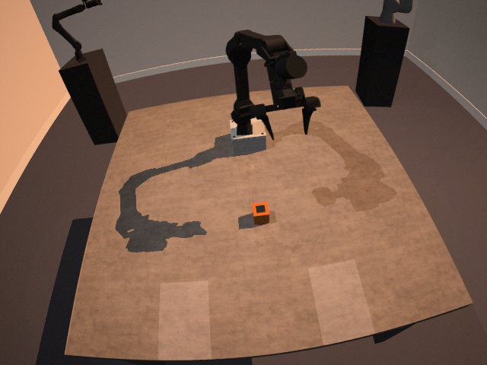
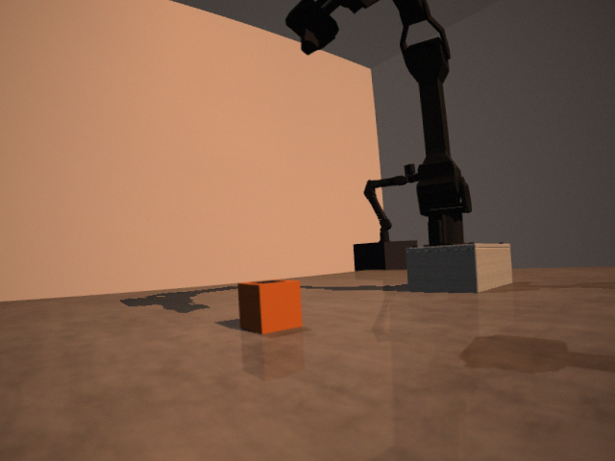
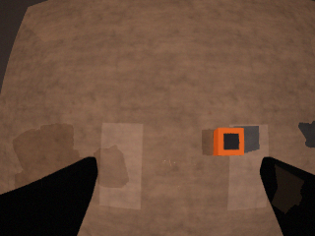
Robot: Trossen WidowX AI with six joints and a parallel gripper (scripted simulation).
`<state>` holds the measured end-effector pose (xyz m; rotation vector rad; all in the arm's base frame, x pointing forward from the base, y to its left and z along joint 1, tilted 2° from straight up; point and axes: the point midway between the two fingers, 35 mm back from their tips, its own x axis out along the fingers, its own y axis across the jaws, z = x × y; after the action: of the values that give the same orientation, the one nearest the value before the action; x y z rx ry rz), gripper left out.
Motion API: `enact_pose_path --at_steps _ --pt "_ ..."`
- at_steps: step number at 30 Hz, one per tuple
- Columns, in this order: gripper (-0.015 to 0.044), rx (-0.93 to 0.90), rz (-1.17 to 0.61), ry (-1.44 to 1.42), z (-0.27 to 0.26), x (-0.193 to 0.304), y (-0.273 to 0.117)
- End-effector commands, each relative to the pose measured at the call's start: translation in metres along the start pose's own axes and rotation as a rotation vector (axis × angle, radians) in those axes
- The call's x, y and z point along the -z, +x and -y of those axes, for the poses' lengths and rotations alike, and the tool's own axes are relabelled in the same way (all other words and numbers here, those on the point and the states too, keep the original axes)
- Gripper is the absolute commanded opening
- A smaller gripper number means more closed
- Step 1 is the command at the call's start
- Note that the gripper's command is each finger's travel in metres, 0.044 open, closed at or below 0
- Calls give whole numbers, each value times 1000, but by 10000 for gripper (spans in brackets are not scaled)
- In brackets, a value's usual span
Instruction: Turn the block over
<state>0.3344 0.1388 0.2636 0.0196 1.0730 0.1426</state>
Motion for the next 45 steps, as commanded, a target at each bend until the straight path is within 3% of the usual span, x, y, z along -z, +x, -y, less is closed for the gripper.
enact_pose_path --at_steps 1,12,19,23,45 --pt "440 55 -152 -16 30 -2 63" --pt "440 84 -485 -9 108 35 184" --pt "440 84 -490 -8 109 42 185" --pt "440 84 -490 -8 111 59 213" --pt "440 84 -490 -8 113 72 234"
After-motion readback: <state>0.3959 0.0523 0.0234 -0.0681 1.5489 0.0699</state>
